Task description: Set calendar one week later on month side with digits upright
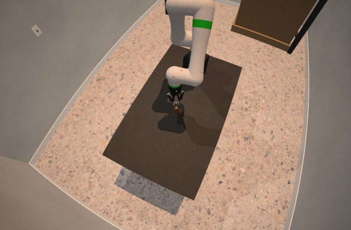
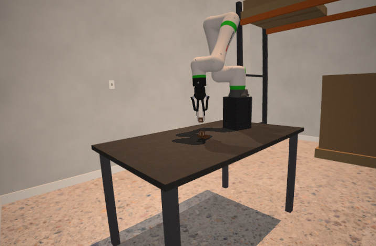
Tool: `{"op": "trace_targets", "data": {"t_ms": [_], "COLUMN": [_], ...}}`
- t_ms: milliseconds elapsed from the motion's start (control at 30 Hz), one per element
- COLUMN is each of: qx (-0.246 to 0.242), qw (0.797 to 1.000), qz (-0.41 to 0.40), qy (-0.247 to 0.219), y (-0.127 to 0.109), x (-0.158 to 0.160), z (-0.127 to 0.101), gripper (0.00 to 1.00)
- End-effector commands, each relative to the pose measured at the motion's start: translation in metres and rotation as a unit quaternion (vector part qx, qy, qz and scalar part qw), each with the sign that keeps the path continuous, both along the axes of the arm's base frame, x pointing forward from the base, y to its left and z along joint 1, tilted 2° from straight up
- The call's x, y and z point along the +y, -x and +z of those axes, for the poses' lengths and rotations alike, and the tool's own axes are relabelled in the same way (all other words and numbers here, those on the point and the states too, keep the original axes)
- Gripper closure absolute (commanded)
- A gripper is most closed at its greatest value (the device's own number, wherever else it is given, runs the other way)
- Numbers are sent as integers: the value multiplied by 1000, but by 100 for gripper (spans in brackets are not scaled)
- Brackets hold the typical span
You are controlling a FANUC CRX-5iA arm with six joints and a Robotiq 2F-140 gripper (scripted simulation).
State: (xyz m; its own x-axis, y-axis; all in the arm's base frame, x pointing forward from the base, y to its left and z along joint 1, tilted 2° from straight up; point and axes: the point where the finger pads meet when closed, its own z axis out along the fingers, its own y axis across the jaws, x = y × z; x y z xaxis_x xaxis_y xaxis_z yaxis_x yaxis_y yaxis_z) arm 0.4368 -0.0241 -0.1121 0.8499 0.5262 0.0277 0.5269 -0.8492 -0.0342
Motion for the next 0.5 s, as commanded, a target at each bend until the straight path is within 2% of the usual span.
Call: {"op": "trace_targets", "data": {"t_ms": [0,200,300,333,467], "qx": [2,6,6,8,10], "qw": [996,981,979,966,950], "qz": [-87,-194,-202,-257,-312], "qy": [7,6,6,6,5], "y": [0,1,1,2,2], "x": [-7,-16,-16,-21,-26], "z": [-1,-2,-2,-2,-3], "gripper": [83,83,83,83,83]}}
